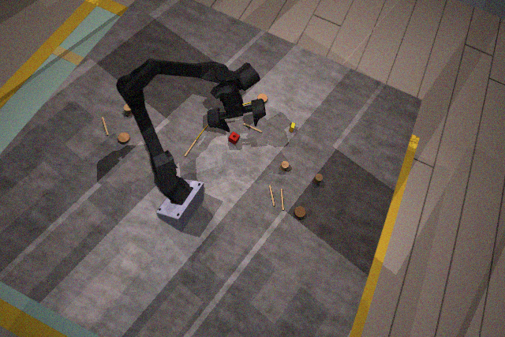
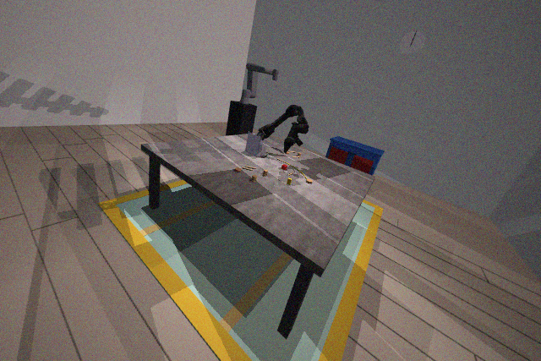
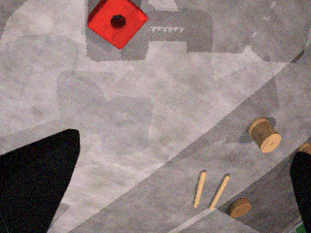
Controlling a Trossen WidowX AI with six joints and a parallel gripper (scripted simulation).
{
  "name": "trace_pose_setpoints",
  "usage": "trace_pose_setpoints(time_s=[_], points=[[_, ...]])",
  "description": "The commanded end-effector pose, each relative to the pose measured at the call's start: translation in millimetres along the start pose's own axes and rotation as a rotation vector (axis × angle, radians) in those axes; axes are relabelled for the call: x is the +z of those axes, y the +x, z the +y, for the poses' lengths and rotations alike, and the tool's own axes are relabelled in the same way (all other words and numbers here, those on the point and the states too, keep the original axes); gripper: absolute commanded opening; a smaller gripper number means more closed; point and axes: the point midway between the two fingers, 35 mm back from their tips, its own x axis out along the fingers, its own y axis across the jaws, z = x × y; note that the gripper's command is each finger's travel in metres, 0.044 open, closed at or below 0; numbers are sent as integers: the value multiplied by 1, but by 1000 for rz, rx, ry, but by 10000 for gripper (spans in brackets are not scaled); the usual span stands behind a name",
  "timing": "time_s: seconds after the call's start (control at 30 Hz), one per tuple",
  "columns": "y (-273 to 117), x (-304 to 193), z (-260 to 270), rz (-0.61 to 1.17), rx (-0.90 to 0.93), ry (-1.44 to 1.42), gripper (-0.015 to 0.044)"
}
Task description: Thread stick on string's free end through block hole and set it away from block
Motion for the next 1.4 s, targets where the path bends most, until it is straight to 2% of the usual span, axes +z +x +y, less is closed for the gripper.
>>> trace_pose_setpoints(time_s=[0.0, 0.13, 1.0, 1.37], points=[[53, 22, 35, -277, 201, -808, 440], [57, 24, 38, -320, 198, -927, 440], [57, 24, 38, -318, 200, -910, 440], [52, 25, 33, -169, 321, 129, 440]])
